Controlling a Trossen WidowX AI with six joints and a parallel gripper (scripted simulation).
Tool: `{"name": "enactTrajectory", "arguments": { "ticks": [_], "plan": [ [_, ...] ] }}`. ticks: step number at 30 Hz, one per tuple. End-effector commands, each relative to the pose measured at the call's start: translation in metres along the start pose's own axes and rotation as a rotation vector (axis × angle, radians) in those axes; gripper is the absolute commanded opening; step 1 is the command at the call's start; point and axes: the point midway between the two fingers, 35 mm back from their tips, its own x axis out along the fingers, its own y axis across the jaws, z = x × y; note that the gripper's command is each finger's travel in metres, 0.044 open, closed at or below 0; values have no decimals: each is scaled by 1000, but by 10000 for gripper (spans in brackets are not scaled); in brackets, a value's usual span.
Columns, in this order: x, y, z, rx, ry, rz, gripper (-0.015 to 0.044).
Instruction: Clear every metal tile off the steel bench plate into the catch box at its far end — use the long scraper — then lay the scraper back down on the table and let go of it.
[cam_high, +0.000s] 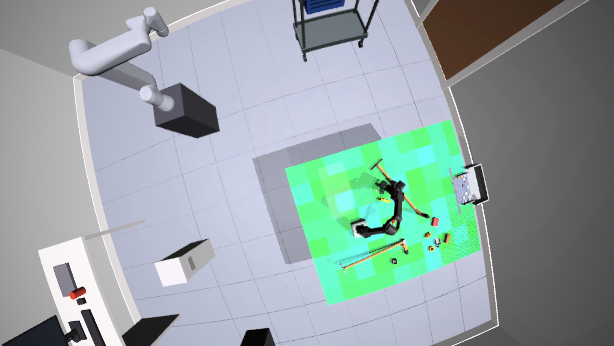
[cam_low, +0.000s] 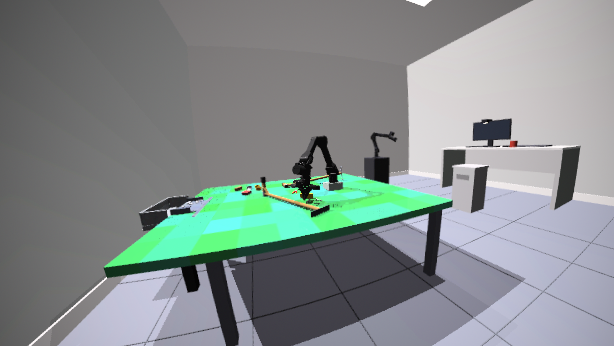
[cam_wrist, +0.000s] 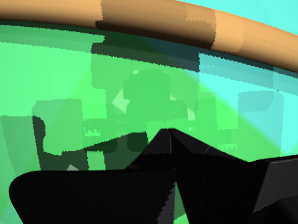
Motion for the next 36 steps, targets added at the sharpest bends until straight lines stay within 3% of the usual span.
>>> {"name": "enactTrajectory", "arguments": {
  "ticks": [1, 36],
  "plan": [
    [-2, -1, -8, -6, 4, -1, 0],
    [-17, -3, -57, -6, 7, -1, 0]
  ]
}}
